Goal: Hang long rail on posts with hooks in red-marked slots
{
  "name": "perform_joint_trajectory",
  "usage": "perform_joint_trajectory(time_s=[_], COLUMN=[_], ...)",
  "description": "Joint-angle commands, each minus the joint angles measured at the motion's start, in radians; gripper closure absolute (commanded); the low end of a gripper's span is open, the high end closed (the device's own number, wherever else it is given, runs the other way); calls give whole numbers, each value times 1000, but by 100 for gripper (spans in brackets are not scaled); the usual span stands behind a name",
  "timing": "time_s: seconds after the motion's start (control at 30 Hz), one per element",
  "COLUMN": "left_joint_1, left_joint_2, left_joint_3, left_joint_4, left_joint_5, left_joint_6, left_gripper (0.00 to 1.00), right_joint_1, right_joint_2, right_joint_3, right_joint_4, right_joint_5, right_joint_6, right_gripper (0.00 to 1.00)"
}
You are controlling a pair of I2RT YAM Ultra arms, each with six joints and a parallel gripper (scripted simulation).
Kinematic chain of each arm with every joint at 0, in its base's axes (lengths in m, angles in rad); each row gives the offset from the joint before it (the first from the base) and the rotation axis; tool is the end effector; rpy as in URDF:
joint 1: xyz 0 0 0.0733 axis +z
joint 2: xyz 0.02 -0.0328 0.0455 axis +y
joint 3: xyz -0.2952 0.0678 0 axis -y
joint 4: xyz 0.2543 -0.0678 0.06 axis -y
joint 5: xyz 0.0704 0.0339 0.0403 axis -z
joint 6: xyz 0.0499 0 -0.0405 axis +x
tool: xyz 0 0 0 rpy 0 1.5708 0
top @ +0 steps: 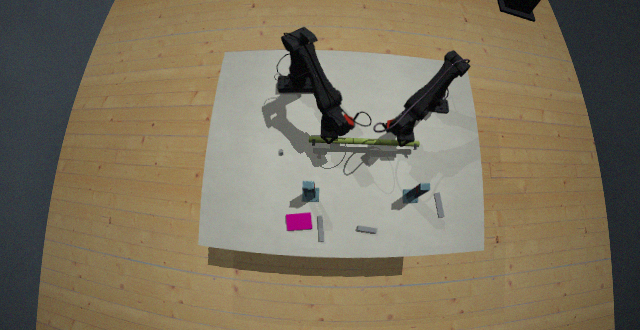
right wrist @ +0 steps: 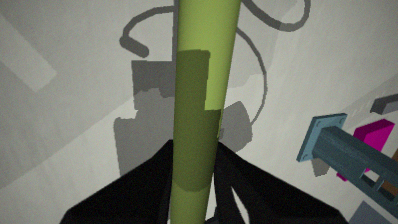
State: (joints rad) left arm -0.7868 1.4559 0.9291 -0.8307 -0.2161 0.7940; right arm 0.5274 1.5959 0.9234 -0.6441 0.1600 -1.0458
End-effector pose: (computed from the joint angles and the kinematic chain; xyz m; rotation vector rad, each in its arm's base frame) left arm 0.1928 -0.1766 0.2196 2.0462 2.0735 0.3171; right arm 0.2572 0.1419 0.1866 -2.0459 2.0833 -0.3219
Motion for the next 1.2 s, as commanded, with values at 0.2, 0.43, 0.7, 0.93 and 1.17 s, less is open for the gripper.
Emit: perform_joint_trajectory(time_s=[0.2,0.43,0.7,0.93,1.17], left_joint_1=[-42,-22,40,88,140], left_joint_2=[-86,-85,-46,8,78], left_joint_3=[-30,-3,82,166,281], left_joint_4=[98,119,111,98,61], left_joint_5=[-167,-195,-175,-151,-122], left_joint_6=[-10,24,90,138,187], left_gripper=[81,81,81,81,81], right_joint_1=[27,11,-37,-72,-111], right_joint_2=[-97,-99,-59,-5,62], right_joint_3=[-48,-23,72,166,290], right_joint_4=[155,180,151,117,60], right_joint_5=[122,140,122,103,79], right_joint_6=[-4,-33,-80,-112,-143], right_gripper=[81,81,81,81,81])
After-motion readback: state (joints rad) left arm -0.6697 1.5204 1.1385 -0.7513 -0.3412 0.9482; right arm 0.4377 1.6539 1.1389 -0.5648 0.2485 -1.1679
